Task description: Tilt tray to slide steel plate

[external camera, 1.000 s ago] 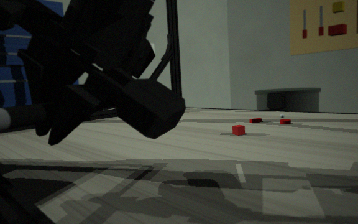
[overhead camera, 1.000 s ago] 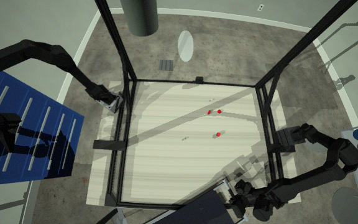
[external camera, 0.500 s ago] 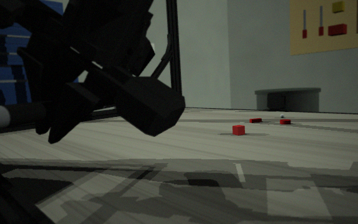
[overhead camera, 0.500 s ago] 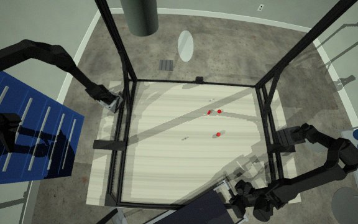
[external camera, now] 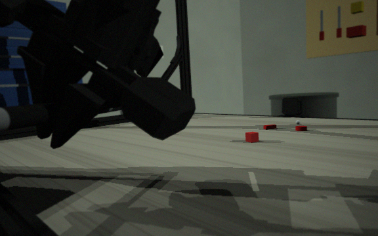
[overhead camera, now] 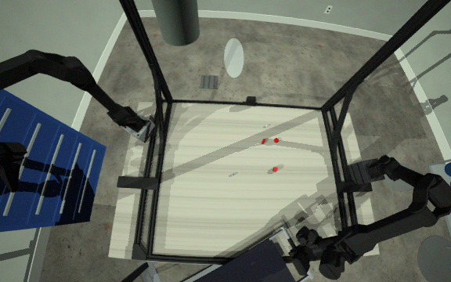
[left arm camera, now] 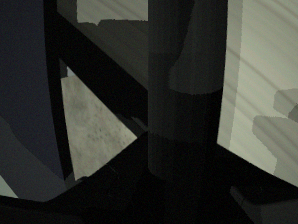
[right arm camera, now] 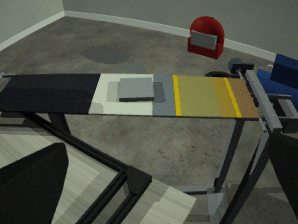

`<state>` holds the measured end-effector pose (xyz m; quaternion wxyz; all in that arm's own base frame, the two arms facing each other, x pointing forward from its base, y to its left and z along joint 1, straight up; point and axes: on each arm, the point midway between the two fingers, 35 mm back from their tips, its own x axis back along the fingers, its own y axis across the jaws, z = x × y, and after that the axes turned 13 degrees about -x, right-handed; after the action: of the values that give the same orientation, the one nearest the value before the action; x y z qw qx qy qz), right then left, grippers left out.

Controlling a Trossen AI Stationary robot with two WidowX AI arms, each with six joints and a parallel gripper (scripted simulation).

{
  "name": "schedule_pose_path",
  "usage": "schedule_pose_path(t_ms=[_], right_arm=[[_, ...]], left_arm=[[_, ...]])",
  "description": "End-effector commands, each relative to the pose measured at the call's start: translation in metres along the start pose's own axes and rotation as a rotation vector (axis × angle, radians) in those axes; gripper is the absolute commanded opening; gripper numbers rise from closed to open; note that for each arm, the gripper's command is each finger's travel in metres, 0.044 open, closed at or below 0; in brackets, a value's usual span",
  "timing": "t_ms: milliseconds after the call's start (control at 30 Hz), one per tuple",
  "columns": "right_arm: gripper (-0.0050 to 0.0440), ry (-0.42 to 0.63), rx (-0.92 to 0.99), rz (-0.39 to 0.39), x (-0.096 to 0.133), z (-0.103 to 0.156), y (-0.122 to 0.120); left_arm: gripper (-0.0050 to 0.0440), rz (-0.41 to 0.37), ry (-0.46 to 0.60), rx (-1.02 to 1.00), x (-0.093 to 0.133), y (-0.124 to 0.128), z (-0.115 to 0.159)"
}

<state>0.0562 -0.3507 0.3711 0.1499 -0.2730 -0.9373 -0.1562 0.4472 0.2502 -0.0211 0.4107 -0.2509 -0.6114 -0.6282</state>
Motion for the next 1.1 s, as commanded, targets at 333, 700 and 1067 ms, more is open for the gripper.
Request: schedule_pose_path(t_ms=[333, 700, 1067], right_arm=[[0.044, 0.0, 0.002, 0.0, 0.0001, 0.0001, 0.0001], [0.044, 0.0, 0.002, 0.0, 0.0001, 0.0001, 0.0001], [0.044, 0.0, 0.002, 0.0, 0.0001, 0.0001, 0.0001]], left_arm=[[0.0, -0.02, 0.007, -0.002, 0.0162, 0.0133, 0.0037], [0.0, -0.023, 0.008, -0.002, 0.0187, 0.0152, 0.0042], [0.0, -0.024, 0.008, -0.002, 0.0205, 0.0167, 0.0045]])
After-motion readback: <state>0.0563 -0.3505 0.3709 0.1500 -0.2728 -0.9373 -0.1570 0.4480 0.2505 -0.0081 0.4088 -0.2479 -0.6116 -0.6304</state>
